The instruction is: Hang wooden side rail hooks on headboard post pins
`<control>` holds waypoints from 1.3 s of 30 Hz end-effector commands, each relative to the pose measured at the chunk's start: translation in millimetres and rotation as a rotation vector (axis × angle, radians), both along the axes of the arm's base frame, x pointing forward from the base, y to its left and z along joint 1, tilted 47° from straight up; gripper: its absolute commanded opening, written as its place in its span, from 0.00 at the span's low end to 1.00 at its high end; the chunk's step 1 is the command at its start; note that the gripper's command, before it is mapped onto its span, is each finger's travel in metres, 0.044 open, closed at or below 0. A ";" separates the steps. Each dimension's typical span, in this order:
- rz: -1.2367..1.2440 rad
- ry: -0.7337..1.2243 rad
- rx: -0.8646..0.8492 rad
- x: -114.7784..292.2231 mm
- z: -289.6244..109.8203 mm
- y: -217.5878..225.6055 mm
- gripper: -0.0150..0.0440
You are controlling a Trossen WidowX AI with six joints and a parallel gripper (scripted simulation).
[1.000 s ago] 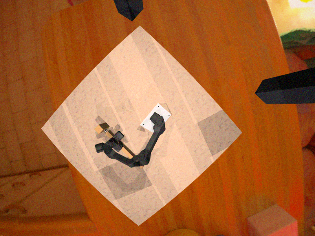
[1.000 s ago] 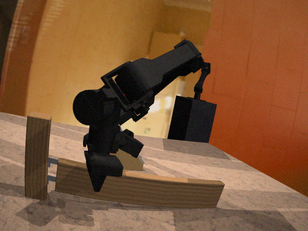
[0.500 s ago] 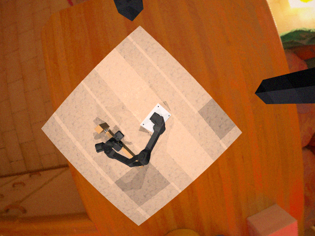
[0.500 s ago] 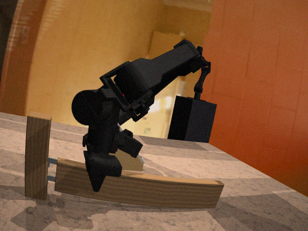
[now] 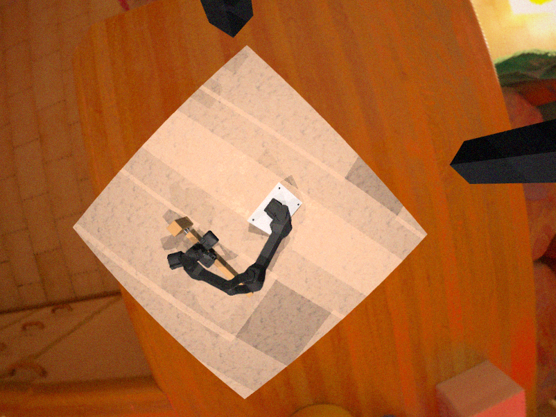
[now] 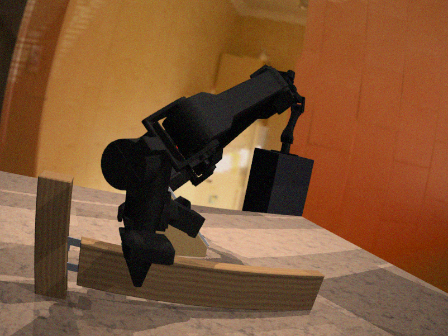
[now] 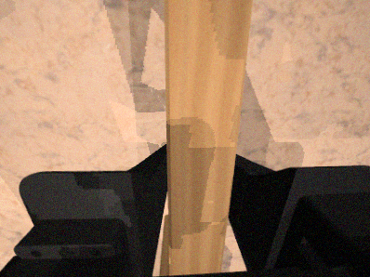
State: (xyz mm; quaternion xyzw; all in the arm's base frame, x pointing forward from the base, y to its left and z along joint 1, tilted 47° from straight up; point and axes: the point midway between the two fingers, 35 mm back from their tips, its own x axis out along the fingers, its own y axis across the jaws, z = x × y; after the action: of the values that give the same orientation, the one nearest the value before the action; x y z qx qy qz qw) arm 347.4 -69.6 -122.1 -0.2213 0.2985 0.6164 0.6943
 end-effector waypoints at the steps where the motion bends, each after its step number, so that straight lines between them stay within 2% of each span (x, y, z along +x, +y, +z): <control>1: -0.004 -0.004 -0.003 -0.6 0.1 -3.9 0.25; 39: -0.004 -0.004 -0.003 -0.4 -3.2 -6.2 0.25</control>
State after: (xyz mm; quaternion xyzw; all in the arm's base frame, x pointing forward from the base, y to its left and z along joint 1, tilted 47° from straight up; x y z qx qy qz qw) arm 346.5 -72.1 -125.5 -0.2207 0.2985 0.6165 0.6944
